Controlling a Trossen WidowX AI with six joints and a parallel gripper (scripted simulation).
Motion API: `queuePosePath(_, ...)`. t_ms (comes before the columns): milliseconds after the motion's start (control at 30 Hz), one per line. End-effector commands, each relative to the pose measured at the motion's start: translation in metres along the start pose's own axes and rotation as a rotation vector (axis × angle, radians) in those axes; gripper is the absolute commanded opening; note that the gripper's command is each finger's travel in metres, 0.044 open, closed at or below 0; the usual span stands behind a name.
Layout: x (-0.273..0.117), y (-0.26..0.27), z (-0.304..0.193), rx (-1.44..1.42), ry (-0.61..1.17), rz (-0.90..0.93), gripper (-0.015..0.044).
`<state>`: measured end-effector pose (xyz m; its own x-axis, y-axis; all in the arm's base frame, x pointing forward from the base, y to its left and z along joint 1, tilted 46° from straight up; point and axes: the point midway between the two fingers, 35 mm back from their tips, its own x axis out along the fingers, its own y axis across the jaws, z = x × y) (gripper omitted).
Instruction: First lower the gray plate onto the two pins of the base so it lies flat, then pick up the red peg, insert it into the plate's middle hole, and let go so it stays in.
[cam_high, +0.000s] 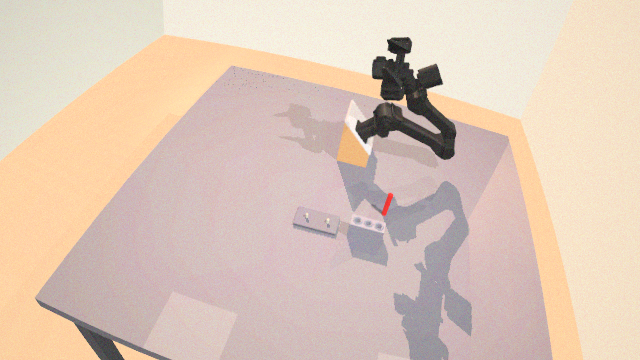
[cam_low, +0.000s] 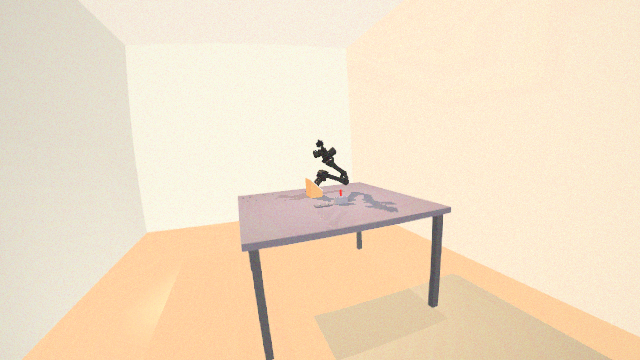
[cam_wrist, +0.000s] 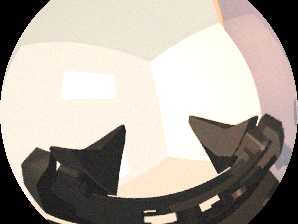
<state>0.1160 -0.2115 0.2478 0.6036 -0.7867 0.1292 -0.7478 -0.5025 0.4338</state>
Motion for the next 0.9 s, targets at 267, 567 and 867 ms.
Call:
queuePosePath(267, 0.029, -0.038, 0.001, -0.531, -0.062, -0.313, 0.044)
queuePosePath(567, 0.05, -0.104, 0.001, -1.228, 0.178, -0.787, 0.044)
queuePosePath(867, 0.05, -0.163, 0.0, -1.678, 0.665, -1.103, 0.044)
